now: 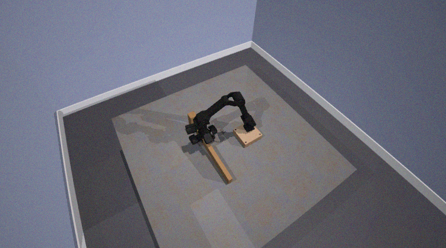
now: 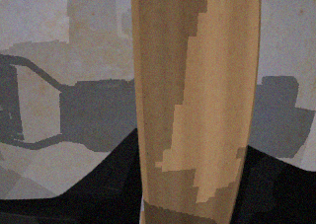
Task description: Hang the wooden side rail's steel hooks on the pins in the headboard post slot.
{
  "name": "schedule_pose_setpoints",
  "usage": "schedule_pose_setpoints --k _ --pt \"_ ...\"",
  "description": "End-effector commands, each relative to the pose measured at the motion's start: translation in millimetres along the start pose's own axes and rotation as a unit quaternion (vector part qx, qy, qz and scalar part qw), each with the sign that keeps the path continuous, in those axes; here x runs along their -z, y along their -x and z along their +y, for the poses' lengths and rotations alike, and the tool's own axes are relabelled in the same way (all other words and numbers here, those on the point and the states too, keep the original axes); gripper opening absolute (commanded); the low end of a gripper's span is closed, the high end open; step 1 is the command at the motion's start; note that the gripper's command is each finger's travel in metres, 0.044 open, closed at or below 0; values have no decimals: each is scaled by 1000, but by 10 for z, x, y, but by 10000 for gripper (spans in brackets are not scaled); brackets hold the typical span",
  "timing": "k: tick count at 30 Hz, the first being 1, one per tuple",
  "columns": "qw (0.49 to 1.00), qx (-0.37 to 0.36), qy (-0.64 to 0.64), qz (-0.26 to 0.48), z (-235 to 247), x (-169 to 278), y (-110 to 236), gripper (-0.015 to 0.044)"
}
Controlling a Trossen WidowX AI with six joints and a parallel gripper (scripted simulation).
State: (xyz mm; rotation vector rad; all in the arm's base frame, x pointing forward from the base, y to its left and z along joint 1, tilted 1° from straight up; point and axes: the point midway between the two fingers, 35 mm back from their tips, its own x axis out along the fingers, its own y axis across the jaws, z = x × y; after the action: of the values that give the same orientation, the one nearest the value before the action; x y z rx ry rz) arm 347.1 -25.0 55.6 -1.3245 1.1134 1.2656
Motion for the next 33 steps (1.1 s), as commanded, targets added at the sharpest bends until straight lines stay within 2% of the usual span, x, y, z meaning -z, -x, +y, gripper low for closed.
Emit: schedule_pose_setpoints --k 1,33 --pt "1000 3 2 1 -25 13 24 0" --pt "1000 3 2 2 -4 50 8 0"
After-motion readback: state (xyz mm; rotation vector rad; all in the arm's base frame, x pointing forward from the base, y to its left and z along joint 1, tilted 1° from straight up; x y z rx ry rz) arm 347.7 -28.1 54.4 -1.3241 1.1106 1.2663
